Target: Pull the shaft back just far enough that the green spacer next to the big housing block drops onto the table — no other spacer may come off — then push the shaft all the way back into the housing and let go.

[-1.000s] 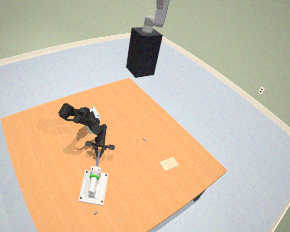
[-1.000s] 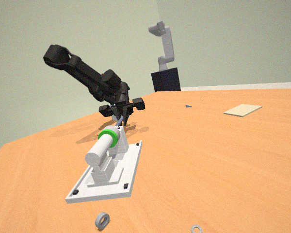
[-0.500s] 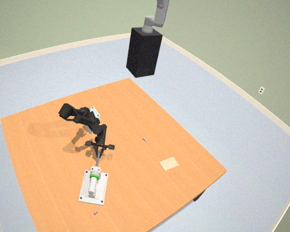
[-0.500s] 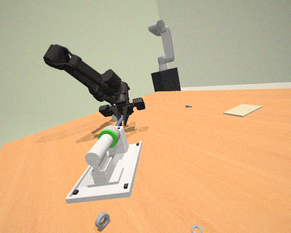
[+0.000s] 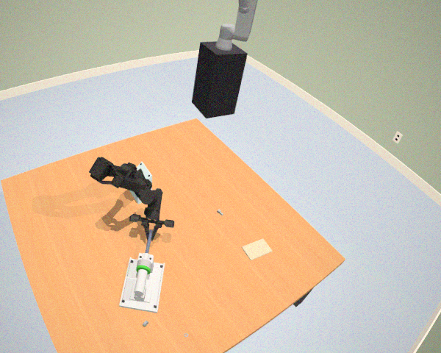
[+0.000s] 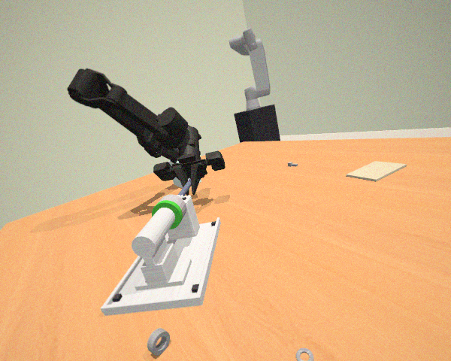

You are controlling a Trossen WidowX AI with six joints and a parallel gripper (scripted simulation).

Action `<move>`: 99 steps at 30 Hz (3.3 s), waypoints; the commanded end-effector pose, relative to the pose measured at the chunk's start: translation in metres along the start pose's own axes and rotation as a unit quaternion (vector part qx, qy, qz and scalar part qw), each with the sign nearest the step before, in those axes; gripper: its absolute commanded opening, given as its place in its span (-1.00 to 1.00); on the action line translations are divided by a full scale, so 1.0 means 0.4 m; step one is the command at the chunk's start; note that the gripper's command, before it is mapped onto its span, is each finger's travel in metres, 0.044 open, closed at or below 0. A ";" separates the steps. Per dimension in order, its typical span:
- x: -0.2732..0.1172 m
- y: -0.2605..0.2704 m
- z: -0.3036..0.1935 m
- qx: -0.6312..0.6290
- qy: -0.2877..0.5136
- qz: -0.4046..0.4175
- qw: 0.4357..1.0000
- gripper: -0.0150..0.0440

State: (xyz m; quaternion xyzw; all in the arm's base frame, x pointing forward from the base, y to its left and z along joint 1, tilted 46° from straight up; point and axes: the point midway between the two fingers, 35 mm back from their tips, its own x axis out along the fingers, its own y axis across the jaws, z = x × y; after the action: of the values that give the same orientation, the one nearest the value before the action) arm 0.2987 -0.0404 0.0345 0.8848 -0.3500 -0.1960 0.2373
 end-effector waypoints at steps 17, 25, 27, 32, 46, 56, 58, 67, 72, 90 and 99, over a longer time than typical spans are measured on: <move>-0.003 0.000 0.003 0.000 0.000 0.000 1.000 -0.49; -0.003 0.000 0.003 0.000 0.000 0.000 1.000 -0.49; -0.003 0.000 0.003 0.000 0.000 0.000 1.000 -0.49; 0.000 0.000 0.000 0.000 0.000 0.000 1.000 -0.49; 0.008 -0.001 -0.011 0.001 0.000 0.000 1.000 -0.49; 0.014 -0.001 -0.017 0.001 0.000 0.000 1.000 -0.49; 0.016 -0.001 -0.019 0.001 0.000 0.000 1.000 -0.49; 0.021 -0.001 -0.025 0.001 0.000 0.000 1.000 -0.49; 0.025 -0.001 -0.028 0.001 0.000 0.000 1.000 -0.49; 0.037 -0.001 -0.040 0.001 0.000 0.000 1.000 -0.49; 0.042 -0.001 -0.045 0.001 0.000 0.000 1.000 -0.49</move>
State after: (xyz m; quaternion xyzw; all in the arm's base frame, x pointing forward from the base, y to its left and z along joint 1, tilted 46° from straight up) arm 0.3126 -0.0465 0.0422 0.8829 -0.3501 -0.2009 0.2399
